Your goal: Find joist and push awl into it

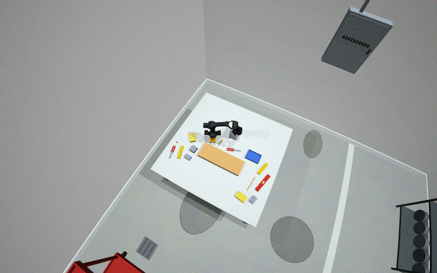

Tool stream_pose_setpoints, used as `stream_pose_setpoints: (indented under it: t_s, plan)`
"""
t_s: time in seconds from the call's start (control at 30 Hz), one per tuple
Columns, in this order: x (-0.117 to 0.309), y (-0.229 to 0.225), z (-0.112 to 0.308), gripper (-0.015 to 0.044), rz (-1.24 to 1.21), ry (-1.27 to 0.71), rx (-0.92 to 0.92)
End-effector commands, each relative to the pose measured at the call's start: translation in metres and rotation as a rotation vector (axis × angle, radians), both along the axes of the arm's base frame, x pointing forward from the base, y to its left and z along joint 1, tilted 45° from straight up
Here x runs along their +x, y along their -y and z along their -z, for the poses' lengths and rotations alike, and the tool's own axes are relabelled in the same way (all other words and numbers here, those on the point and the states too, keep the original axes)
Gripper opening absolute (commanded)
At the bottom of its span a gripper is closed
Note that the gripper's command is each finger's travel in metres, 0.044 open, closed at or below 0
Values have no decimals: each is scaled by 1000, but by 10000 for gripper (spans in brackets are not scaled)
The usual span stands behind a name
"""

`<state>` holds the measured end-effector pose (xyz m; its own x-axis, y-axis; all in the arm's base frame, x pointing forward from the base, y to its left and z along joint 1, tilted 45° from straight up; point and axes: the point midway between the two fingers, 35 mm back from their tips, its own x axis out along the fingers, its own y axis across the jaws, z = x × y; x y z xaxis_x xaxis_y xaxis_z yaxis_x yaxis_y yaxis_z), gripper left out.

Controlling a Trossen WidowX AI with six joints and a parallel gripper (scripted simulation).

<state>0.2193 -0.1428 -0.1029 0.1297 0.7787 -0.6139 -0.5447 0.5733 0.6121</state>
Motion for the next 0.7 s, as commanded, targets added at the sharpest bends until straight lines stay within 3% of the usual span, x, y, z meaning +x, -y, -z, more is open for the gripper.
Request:
stream_pose_setpoints:
  t_s: [0.0, 0.27, 0.67]
  plan:
    - [1, 20, -24, 0, 1, 7, -7]
    - [10, 23, -24, 0, 21, -16, -15]
    - [83, 26, -27, 0, 174, -166, -52]
